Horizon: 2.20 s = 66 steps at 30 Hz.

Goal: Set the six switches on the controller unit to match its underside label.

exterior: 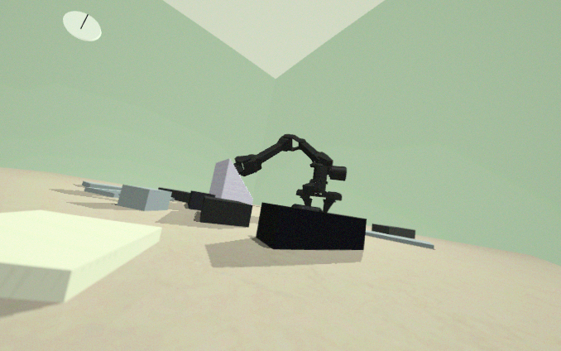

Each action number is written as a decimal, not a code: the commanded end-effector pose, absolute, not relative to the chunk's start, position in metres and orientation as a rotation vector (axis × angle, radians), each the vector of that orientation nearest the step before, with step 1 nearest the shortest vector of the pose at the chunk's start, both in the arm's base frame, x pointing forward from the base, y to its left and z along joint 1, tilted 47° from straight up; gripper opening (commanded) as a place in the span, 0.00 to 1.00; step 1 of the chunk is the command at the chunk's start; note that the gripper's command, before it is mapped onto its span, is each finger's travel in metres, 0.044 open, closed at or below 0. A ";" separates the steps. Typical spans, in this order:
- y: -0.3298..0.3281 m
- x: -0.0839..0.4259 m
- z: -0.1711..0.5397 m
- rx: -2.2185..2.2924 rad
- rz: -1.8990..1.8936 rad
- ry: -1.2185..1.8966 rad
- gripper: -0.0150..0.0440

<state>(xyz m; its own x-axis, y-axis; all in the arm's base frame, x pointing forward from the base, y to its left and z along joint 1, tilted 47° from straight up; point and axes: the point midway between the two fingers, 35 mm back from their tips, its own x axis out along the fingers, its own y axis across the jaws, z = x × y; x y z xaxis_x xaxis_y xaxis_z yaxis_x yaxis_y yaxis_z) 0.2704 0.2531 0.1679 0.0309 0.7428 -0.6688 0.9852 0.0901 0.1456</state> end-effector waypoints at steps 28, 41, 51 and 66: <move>0.183 0.278 0.151 1.702 -0.515 1.763 1.00; 0.183 0.278 0.151 1.702 -0.515 1.763 1.00; 0.169 0.266 0.159 1.286 0.091 1.494 0.60; 0.153 0.252 0.167 0.713 0.559 1.059 0.25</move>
<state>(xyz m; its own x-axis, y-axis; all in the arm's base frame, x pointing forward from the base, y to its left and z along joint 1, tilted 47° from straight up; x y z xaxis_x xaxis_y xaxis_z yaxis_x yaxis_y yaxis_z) 0.2549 0.1565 0.1703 0.3639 0.7226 -0.5877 0.0368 0.6194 0.7842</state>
